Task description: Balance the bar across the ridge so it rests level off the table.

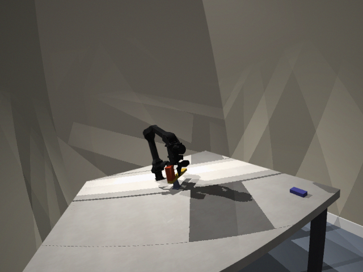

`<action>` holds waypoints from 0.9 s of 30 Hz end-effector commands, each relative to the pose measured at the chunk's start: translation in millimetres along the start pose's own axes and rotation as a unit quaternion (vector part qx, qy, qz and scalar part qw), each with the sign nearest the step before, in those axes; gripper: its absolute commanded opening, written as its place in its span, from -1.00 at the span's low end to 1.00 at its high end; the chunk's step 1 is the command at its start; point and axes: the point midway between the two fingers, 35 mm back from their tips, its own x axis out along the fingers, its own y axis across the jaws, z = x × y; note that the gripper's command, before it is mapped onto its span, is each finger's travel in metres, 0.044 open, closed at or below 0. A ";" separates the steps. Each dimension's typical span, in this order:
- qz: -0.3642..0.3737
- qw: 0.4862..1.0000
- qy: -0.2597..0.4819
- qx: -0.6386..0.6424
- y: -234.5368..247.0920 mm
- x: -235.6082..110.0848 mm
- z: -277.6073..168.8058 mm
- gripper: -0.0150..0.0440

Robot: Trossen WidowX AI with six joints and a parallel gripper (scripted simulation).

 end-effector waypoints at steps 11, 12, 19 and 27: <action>0.000 1.000 0.000 0.000 0.0 0.0 0.0 -0.49; 0.000 1.000 0.000 0.000 0.0 0.0 0.0 -0.49; 0.000 1.000 0.000 0.000 0.0 0.0 0.0 -0.31; 0.000 1.000 0.000 0.000 0.0 0.0 0.0 0.07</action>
